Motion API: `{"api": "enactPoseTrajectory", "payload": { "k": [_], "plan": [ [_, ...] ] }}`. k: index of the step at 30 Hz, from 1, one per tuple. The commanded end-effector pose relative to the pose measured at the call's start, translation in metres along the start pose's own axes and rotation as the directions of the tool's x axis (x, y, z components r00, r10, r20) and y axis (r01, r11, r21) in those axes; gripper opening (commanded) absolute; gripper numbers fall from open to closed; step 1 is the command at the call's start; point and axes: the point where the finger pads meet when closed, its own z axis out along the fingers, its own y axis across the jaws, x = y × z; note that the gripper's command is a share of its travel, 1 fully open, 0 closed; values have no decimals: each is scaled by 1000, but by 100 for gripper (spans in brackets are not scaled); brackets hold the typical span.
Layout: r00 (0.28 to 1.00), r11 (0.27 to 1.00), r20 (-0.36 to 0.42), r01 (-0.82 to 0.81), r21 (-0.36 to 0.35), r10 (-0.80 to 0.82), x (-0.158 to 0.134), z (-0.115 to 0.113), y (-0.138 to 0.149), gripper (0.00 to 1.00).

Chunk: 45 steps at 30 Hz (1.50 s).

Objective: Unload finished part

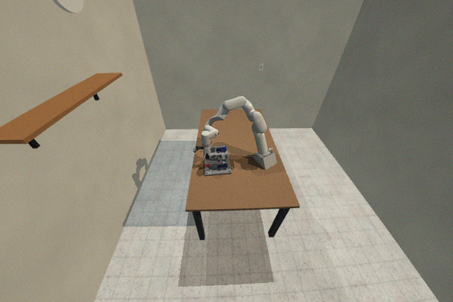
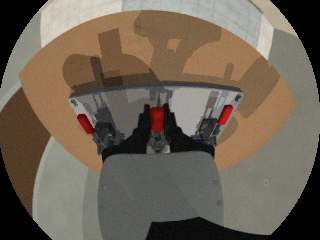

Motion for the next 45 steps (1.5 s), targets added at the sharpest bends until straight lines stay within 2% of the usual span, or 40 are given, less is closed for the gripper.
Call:
{"api": "enactPoseTrajectory", "payload": {
  "k": [1,45],
  "plan": [
    [1000,1000,-4,-1,1,1,1,-2,0,0],
    [1000,1000,-4,-1,1,1,-10,-20,0,0]
  ]
}}
